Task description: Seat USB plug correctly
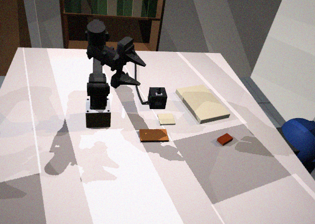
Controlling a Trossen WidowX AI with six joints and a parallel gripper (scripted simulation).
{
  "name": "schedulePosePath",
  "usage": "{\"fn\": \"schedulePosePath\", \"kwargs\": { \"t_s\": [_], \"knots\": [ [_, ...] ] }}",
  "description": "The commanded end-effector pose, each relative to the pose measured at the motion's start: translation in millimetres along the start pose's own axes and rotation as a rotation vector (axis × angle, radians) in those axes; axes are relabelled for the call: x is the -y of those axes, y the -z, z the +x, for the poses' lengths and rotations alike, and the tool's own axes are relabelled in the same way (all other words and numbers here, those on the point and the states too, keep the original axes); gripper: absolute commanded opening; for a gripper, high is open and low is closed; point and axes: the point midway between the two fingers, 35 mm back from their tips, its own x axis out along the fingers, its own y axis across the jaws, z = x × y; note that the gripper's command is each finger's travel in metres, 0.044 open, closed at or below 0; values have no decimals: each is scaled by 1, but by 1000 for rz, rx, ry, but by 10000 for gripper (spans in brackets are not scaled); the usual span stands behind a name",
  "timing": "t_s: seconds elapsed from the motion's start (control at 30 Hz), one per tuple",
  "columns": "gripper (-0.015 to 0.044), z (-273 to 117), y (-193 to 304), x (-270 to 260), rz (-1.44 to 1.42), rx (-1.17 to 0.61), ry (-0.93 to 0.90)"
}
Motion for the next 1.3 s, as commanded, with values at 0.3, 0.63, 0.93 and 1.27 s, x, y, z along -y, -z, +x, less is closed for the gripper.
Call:
{"fn": "schedulePosePath", "kwargs": {
  "t_s": [0.3,0.63,0.93,1.27],
  "knots": [
    [440,46,-38,-16,177,213,-298],
    [440,84,-117,-60,171,376,-743],
    [440,79,-201,-112,-64,452,-1084],
    [440,36,-278,-184,-498,403,-1342]
  ]
}}
